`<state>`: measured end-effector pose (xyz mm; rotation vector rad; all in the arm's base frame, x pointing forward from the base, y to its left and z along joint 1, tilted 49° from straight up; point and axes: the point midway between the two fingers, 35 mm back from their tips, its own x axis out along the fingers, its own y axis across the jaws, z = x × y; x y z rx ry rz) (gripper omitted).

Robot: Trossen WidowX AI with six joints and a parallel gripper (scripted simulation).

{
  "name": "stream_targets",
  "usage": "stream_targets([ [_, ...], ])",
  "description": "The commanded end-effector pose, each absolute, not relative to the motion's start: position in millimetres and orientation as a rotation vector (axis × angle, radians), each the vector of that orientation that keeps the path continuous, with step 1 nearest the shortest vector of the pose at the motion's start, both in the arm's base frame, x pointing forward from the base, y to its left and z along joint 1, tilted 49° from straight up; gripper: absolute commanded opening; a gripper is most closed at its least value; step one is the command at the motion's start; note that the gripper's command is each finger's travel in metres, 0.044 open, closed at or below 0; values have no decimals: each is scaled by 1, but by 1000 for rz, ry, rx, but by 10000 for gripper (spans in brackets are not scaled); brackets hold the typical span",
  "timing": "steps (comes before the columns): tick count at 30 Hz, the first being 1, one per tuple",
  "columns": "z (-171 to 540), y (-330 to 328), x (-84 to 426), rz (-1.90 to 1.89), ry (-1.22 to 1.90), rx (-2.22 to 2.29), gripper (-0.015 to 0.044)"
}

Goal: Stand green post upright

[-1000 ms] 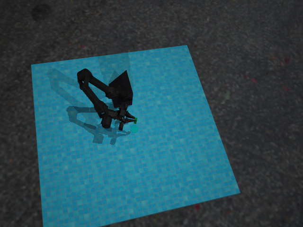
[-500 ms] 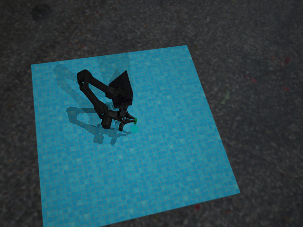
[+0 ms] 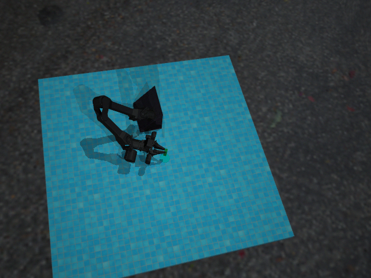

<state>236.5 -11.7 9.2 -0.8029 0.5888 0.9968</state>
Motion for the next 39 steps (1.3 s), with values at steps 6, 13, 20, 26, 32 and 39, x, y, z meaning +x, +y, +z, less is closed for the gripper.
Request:
stream_targets([
  [6, -9, -31, 233, 996, 576, -798, 22],
  [13, -17, -39, 232, 995, 576, -797, 22],
  [20, -29, -51, 232, 995, 586, -796, 22],
  [26, -29, -51, 232, 995, 586, -796, 22],
  [32, -29, -51, 232, 995, 586, -796, 75],
  [39, -29, -51, 232, 995, 586, -796, 259],
])
